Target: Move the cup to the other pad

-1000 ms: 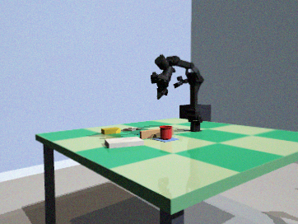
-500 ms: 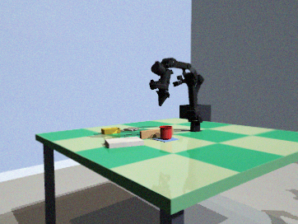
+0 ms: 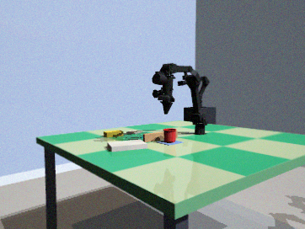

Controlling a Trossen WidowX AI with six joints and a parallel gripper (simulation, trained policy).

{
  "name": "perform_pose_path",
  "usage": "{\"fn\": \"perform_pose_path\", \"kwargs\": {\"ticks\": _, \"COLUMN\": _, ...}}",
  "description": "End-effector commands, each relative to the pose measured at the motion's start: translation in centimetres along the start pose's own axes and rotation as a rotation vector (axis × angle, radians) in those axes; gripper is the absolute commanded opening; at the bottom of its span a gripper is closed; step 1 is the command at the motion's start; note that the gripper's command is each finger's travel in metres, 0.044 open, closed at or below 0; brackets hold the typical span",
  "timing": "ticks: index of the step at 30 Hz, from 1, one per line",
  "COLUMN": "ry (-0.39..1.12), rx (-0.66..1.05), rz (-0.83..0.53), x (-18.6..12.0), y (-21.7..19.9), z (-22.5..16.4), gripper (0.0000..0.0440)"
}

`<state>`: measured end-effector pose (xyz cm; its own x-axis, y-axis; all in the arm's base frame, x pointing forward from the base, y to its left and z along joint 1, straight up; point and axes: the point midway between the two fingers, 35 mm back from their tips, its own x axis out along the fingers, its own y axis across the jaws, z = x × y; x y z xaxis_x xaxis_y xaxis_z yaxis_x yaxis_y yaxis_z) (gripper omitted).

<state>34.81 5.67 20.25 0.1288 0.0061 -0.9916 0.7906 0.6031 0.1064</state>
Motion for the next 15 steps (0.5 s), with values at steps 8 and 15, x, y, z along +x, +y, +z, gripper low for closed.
{"fn": "perform_pose_path", "kwargs": {"ticks": 8, "ry": 0.035, "rx": 0.040, "rz": -0.129, "x": 2.9, "y": -1.2, "z": -0.4, "gripper": 0.0145}}
{"fn": "perform_pose_path", "kwargs": {"ticks": 15, "ry": 0.044, "rx": 0.056, "rz": -0.184, "x": 4.9, "y": -1.8, "z": -0.8, "gripper": 0.0151}}
